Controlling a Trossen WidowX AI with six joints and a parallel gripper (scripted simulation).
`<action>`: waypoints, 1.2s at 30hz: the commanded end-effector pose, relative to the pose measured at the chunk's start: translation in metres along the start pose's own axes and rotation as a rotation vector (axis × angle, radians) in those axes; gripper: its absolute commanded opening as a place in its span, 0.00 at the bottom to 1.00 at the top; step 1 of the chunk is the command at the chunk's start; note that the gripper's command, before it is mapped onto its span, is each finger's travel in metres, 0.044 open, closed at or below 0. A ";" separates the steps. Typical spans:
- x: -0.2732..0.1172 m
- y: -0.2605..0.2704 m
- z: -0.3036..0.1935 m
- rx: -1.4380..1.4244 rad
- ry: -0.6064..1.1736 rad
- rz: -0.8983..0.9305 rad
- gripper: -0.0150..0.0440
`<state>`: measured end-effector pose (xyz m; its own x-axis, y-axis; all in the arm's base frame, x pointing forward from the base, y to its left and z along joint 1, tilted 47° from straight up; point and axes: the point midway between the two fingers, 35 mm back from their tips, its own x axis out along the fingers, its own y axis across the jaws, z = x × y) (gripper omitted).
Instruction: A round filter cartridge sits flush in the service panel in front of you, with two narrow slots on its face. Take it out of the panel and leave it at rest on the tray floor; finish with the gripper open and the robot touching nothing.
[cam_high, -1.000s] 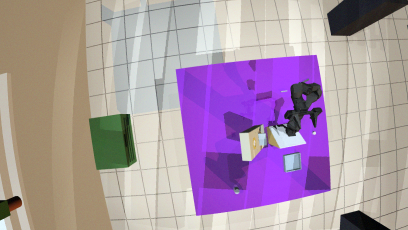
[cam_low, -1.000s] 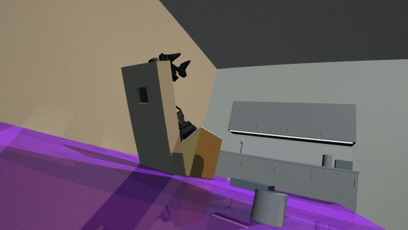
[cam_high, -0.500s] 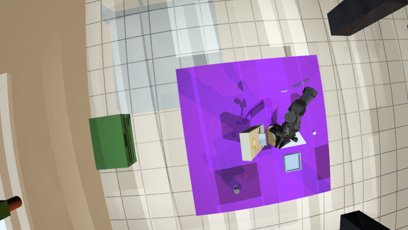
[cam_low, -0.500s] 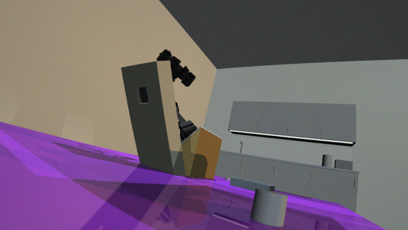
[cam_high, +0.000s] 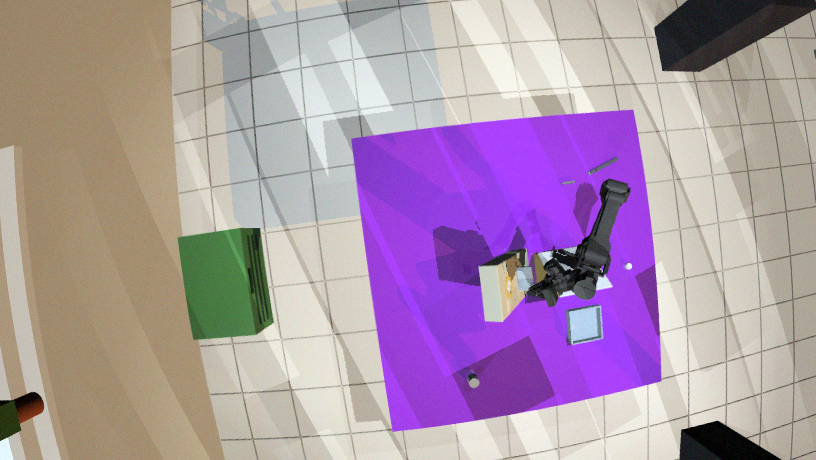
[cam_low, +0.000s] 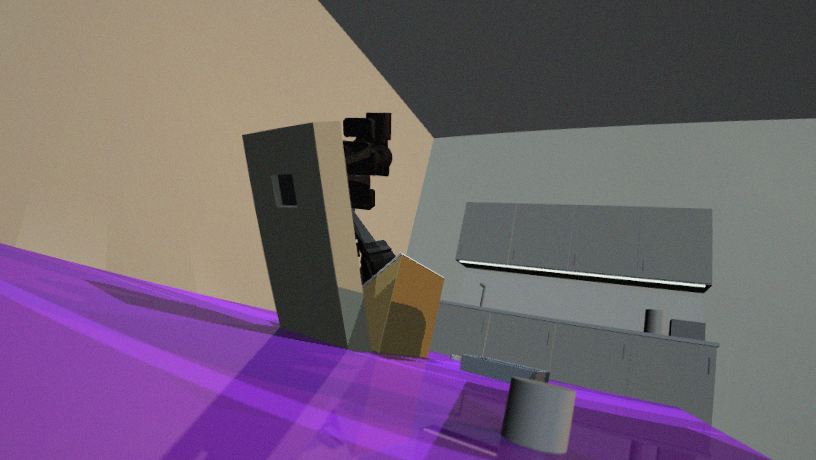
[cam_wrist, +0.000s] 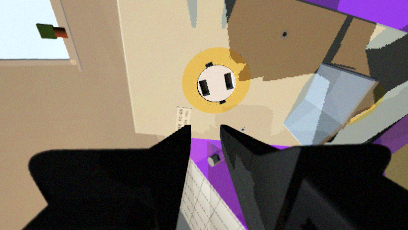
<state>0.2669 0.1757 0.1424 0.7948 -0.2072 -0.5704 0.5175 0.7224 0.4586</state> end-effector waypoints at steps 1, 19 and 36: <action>0.003 -0.017 0.005 -0.289 -0.245 -0.027 0.45; 0.008 -0.017 0.005 -0.288 -0.242 -0.029 0.45; 0.035 -0.016 0.010 -0.286 -0.238 -0.032 0.45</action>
<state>0.2862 0.1531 0.1270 0.8515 -0.3552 -0.3858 0.4610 0.8577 0.2278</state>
